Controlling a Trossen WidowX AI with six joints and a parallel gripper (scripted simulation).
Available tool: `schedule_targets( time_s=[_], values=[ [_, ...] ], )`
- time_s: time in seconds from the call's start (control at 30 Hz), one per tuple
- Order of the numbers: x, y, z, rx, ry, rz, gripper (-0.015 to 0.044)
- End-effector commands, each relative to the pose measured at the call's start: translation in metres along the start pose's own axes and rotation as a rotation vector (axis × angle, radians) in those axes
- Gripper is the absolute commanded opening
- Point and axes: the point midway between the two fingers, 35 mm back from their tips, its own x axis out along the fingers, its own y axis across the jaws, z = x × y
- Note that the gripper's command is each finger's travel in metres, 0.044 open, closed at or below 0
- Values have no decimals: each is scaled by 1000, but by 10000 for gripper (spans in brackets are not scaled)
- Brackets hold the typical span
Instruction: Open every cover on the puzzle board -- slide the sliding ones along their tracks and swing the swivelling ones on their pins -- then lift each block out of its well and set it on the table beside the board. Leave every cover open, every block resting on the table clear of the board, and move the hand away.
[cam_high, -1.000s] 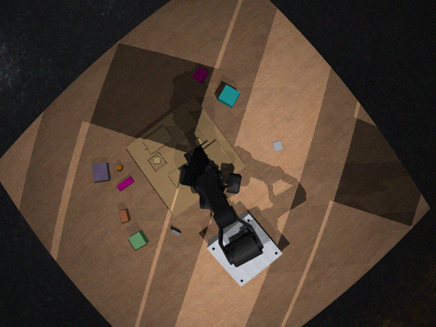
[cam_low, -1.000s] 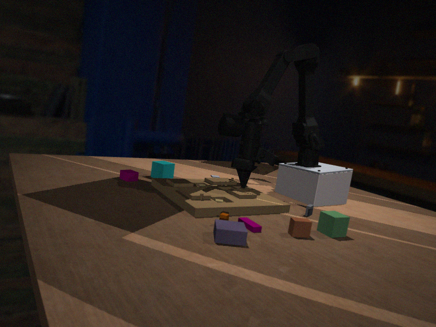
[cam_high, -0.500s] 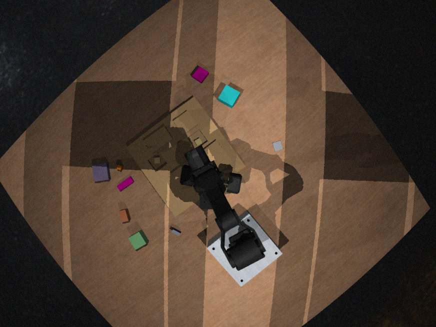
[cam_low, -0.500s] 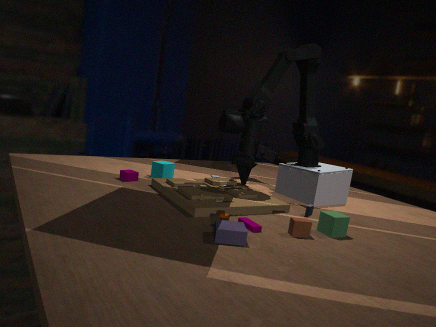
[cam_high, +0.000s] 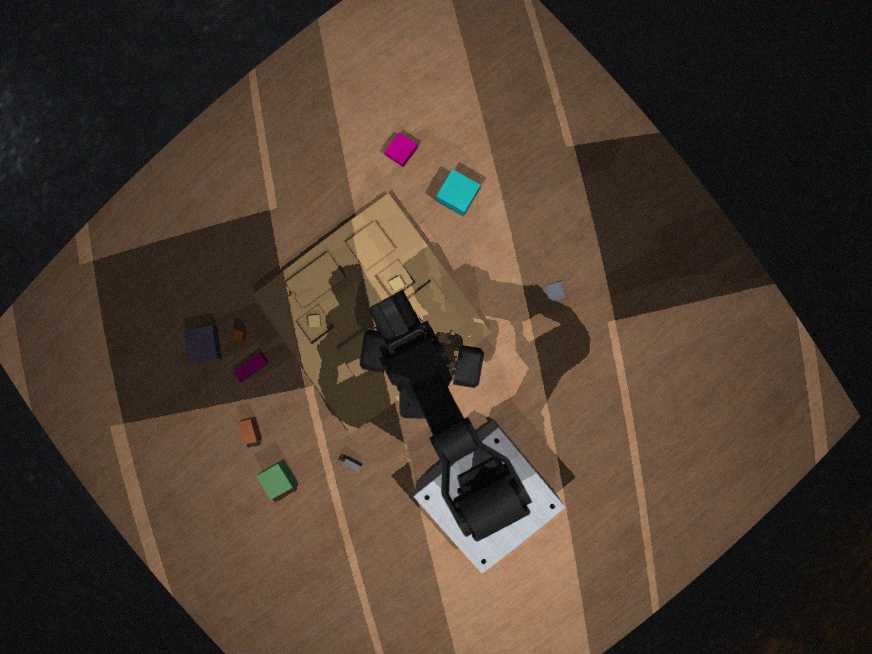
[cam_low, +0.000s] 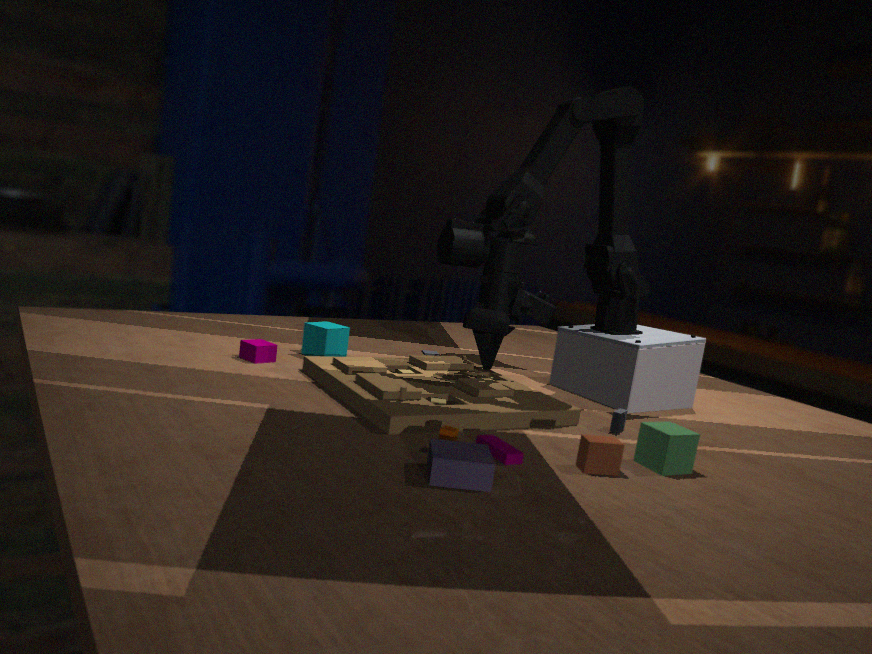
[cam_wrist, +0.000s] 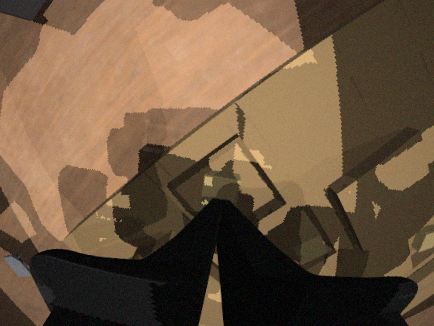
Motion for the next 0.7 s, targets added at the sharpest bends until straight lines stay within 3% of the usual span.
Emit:
schedule_targets(
  time_s=[0.0,0.67],
  values=[
    [0,0,0,-4,-2,-3,0],
    [11,-1,1,-4,-2,-3,0]
  ],
)
